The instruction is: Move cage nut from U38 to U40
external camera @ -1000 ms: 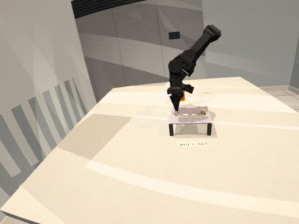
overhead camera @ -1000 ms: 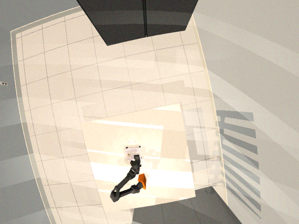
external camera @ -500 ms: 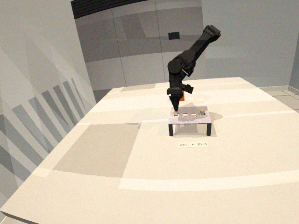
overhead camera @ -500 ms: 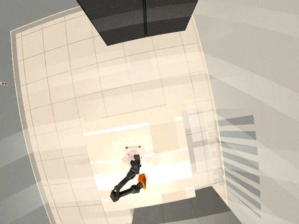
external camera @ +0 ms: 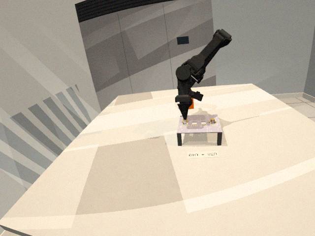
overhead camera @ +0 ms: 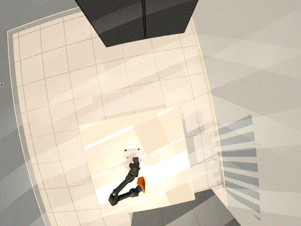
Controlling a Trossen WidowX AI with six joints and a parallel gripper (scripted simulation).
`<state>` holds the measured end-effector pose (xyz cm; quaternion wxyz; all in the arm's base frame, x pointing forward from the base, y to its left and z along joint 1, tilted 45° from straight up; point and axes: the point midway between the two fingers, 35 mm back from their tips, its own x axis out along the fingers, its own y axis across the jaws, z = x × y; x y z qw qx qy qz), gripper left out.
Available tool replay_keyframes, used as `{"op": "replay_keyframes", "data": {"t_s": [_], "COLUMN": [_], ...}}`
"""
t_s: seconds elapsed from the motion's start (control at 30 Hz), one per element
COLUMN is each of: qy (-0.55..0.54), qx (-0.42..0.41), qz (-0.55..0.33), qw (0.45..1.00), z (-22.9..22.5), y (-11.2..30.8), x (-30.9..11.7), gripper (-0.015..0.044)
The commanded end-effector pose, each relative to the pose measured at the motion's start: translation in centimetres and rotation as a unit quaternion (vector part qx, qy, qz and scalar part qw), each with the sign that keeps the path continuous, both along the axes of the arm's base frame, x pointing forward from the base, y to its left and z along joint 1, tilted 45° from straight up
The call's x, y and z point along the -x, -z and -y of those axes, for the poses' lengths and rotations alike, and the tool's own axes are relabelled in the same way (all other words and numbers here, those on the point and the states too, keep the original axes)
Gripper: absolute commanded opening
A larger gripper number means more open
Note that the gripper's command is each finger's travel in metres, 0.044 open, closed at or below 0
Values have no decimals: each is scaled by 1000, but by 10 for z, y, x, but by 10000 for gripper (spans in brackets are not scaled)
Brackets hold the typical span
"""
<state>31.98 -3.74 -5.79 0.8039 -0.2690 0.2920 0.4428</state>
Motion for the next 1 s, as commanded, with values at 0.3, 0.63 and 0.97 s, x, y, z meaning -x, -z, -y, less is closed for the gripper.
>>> {"op": "replay_keyframes", "data": {"t_s": [0.3, 0.63, 0.97], "qy": [-9, -13, -15], "qx": [-3, -4, -5], "qz": [-6, -10, -12], "qw": [1000, 1000, 1000], "z": [0, 0, 0], "y": [-1, -1, -1], "x": [-1, -2, -3], "gripper": [28, 28, 28]}}
